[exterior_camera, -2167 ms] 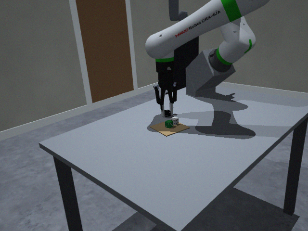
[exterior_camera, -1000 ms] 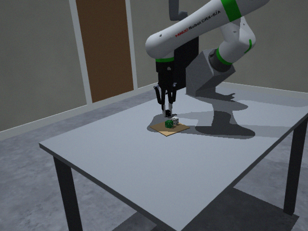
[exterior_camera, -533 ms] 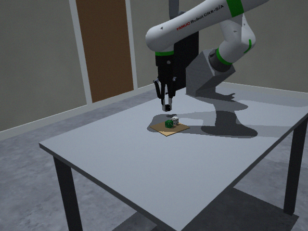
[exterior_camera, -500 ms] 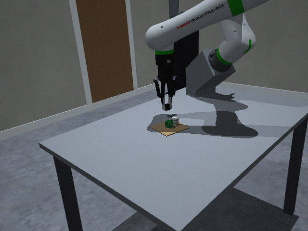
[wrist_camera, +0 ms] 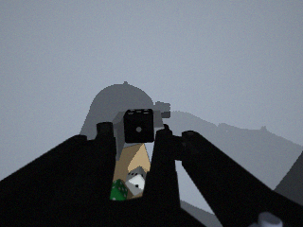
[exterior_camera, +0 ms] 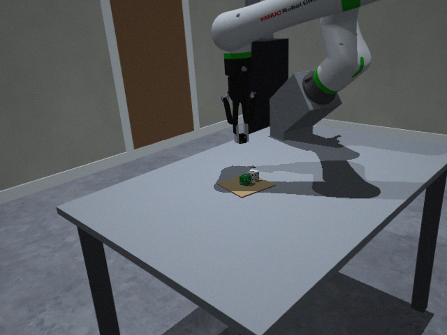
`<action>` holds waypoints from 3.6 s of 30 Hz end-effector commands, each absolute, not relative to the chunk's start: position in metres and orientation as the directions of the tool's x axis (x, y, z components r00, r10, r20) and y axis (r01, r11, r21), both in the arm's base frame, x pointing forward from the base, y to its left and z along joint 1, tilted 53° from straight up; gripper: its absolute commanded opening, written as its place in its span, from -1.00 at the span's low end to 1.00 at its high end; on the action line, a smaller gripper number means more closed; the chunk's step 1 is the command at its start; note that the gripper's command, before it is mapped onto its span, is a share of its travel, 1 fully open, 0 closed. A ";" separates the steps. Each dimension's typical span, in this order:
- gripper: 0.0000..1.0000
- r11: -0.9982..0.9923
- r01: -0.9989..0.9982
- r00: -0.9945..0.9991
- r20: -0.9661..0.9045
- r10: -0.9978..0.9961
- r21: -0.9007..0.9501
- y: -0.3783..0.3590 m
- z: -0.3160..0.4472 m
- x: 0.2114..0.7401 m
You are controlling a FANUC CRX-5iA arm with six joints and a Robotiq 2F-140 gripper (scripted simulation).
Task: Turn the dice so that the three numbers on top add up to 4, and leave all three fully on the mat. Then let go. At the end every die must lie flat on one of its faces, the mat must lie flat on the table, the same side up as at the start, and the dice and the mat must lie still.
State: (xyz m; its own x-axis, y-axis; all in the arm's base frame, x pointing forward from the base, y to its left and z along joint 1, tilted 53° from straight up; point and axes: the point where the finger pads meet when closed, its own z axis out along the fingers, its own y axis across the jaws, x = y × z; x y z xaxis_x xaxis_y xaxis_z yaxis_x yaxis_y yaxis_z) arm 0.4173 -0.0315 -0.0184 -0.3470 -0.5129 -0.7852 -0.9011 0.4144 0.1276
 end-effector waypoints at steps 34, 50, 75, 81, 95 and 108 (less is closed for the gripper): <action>-0.68 0.533 -0.790 -0.365 -0.931 -0.009 0.305 -0.017 -0.028 0.425; -0.68 0.532 -0.788 -0.109 -0.921 0.373 0.309 -0.017 -0.039 0.419; -0.68 0.525 -0.793 -0.029 -0.879 0.476 0.310 0.004 -0.058 0.425; -0.68 0.525 -0.793 -0.029 -0.879 0.476 0.310 0.020 -0.071 0.431; -0.68 0.525 -0.793 -0.029 -0.879 0.476 0.310 0.035 -0.083 0.436; -0.68 0.525 -0.793 -0.029 -0.879 0.476 0.310 0.036 -0.083 0.437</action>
